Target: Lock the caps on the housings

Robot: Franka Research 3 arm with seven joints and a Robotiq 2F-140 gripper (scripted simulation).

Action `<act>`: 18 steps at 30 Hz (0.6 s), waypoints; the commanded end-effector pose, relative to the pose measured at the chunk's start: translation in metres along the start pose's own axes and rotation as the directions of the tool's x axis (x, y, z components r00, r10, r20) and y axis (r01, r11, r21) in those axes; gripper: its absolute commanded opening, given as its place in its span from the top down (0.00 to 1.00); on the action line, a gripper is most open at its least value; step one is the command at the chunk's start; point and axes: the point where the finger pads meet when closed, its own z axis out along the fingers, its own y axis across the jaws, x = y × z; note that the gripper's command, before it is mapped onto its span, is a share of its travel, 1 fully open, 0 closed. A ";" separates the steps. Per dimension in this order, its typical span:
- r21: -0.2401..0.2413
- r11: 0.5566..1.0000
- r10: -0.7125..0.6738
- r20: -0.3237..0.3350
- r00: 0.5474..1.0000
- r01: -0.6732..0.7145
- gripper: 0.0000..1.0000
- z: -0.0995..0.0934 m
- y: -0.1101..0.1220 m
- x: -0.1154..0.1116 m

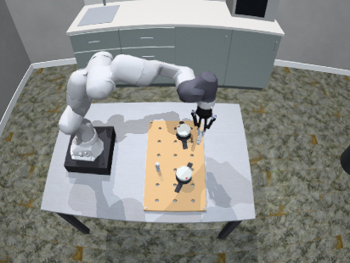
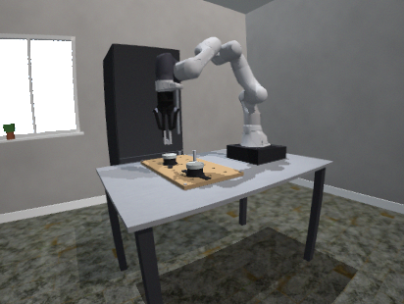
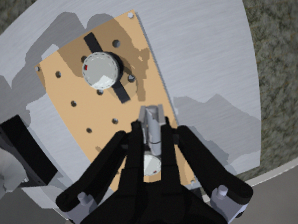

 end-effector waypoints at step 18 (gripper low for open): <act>-0.010 0.958 0.286 -0.001 0.958 -0.286 0.90 -0.003 0.002 0.003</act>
